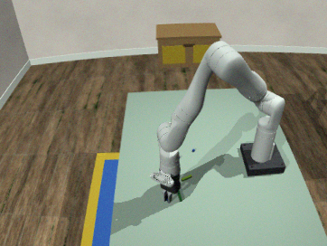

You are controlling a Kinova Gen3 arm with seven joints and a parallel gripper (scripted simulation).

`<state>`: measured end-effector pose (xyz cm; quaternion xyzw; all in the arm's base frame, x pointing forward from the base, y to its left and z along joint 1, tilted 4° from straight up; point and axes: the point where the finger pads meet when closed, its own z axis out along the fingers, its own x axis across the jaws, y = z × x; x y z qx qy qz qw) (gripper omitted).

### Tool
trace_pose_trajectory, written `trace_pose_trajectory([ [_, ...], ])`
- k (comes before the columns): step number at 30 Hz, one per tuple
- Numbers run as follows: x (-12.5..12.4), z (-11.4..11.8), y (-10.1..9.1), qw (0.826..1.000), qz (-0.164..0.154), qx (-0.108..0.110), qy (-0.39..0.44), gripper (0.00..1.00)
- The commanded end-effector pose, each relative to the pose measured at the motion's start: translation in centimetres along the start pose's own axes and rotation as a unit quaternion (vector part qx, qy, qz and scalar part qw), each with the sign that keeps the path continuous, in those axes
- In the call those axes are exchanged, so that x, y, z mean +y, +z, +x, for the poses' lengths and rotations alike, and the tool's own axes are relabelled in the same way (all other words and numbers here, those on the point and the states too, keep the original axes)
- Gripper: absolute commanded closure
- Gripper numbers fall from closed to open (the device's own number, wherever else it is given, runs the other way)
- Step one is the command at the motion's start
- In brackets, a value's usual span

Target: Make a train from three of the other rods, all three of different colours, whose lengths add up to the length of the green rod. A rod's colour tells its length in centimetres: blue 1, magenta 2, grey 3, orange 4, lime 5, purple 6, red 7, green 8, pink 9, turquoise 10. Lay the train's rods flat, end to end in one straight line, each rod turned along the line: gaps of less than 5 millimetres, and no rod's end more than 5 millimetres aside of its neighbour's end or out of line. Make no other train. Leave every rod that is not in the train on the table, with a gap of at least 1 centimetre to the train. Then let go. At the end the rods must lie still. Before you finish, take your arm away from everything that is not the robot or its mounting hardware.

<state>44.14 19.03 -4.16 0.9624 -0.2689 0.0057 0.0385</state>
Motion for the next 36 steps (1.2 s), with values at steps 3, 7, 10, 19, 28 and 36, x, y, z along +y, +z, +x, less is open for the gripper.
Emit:
trace_pose_trajectory([
  [3,-0.1,-0.1,0.1,1.000,0.002,-0.001,0.006,0.76],
  [7,-0.1,-0.1,0.1,1.000,0.002,-0.001,0.006,0.76],
  [10,-0.1,-0.1,0.1,1.000,0.002,-0.001,0.006,0.76],
  [19,-0.1,-0.1,0.1,1.000,0.002,-0.001,0.006,0.76],
  [28,-0.1,-0.1,0.1,1.000,0.002,-0.001,0.006,0.76],
  [36,0.1,-0.3,-0.9,1.000,-0.001,-0.005,0.005,0.76],
])
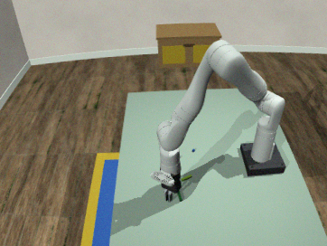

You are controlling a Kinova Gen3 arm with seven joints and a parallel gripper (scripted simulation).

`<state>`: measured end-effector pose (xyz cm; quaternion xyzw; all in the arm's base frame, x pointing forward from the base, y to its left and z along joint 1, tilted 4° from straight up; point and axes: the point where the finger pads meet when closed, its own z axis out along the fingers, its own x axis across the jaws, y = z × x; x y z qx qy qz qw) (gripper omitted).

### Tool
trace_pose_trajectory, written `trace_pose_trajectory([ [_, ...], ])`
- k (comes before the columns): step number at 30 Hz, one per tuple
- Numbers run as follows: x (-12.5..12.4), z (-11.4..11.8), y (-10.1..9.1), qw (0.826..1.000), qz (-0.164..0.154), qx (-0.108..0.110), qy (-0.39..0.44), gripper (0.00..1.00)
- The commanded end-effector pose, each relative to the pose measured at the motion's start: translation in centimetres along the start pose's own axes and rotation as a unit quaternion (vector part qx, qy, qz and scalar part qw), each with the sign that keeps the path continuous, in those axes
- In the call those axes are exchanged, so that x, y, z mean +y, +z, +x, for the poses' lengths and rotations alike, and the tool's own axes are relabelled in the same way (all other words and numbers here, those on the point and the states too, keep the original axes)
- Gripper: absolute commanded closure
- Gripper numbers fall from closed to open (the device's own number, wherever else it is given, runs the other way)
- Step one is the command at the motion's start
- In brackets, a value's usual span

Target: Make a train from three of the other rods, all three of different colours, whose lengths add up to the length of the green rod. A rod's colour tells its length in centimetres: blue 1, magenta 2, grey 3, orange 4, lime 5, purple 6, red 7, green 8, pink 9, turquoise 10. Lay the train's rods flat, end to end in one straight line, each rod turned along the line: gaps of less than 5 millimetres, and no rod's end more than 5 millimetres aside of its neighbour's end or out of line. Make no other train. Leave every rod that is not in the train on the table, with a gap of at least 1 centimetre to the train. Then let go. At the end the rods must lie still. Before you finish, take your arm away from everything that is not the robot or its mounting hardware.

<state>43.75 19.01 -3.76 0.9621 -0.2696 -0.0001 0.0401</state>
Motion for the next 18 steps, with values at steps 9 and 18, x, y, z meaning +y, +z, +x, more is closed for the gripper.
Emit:
trace_pose_trajectory([
  [9,-0.2,0.1,-6.6,1.000,0.002,0.001,0.005,0.76],
  [18,-0.3,0.2,-9.5,1.000,0.005,0.004,0.005,0.76],
])
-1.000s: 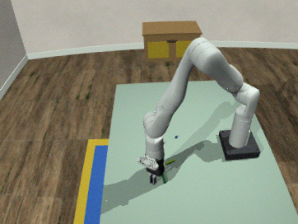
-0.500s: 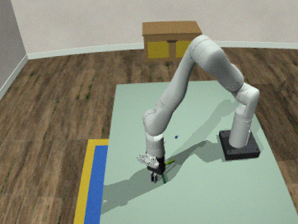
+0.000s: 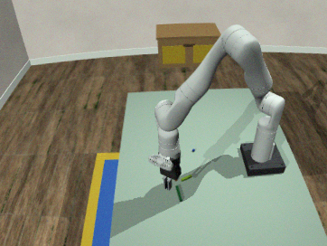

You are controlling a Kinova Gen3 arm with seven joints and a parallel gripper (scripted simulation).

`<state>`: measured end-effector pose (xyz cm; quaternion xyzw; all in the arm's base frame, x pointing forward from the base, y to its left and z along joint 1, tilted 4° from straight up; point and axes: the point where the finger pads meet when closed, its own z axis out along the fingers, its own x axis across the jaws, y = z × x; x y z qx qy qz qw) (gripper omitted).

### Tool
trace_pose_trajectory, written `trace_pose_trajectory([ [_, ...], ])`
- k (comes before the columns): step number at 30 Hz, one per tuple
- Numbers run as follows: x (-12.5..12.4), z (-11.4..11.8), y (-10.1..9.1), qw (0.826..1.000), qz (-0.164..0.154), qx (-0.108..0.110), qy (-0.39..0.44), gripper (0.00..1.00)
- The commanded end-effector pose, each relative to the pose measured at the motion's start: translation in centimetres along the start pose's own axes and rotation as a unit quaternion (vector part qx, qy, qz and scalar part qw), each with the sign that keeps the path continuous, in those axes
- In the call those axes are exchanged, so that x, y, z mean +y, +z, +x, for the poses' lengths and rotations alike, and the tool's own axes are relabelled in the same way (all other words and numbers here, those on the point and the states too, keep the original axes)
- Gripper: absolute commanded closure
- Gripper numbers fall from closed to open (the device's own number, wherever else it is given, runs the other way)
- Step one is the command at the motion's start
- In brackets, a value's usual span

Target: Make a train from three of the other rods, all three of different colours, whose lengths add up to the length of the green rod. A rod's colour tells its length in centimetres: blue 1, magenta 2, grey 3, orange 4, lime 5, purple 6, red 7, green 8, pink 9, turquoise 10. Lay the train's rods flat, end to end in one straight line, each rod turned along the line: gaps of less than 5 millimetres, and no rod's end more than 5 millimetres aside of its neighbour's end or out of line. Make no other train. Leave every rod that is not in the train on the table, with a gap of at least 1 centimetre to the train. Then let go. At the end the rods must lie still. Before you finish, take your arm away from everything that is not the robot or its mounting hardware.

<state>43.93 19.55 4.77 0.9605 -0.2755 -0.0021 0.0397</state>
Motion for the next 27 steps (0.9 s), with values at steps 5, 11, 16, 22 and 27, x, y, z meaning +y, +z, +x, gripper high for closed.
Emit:
trace_pose_trajectory([
  [5,-0.5,0.2,-1.1,1.000,0.006,0.007,-0.001,0.76],
  [11,-0.4,0.2,-1.0,1.000,0.006,0.007,-0.001,0.76],
  [16,-0.3,0.4,-1.0,1.000,0.006,0.007,-0.002,0.76],
  [22,1.1,1.4,-0.9,1.000,0.005,0.006,-0.011,0.76],
  [27,3.5,3.4,-0.9,1.000,0.005,0.005,-0.029,0.76],
])
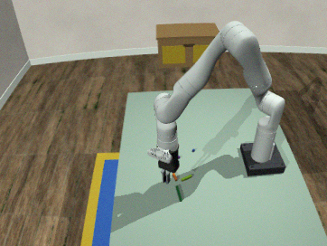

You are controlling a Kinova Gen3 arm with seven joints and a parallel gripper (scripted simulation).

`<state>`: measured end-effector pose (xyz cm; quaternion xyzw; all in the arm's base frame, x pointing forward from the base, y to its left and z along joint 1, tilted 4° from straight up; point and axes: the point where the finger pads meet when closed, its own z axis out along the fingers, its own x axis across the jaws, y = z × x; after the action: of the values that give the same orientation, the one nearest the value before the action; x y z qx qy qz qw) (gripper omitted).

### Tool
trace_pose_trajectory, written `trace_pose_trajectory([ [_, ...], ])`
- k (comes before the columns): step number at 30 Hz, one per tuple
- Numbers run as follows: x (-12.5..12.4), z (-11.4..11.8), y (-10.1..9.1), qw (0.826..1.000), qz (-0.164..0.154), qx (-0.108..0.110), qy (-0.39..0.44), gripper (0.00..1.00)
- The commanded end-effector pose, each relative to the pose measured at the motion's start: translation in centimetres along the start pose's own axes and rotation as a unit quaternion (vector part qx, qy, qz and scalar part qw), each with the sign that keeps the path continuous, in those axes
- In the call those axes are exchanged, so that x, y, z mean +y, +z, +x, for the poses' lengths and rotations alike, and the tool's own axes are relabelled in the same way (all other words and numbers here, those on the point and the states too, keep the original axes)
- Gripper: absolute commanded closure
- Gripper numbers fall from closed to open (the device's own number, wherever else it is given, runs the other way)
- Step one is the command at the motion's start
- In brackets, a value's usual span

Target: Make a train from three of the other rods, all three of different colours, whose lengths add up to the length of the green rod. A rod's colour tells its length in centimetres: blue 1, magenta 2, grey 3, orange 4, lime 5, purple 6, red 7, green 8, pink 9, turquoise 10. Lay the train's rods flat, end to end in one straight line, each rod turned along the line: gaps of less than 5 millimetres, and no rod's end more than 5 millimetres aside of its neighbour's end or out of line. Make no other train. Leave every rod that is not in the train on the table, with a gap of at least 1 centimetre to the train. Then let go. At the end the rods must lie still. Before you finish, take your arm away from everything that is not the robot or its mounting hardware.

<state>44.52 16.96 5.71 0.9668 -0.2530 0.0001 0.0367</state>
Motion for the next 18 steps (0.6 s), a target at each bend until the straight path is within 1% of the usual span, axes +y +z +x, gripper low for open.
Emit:
trace_pose_trajectory([
  [1,2.2,1.9,-0.2,1.000,0.001,0.003,-0.010,0.76],
  [4,4.5,3.4,-0.2,0.999,0.001,0.002,-0.032,0.76],
  [6,4.5,3.4,-0.2,0.999,0.001,0.002,-0.032,0.76],
  [11,9.2,5.8,-0.2,0.998,0.002,0.002,-0.065,0.76],
  [18,15.2,8.0,-0.2,0.995,0.002,0.002,-0.101,0.76],
])
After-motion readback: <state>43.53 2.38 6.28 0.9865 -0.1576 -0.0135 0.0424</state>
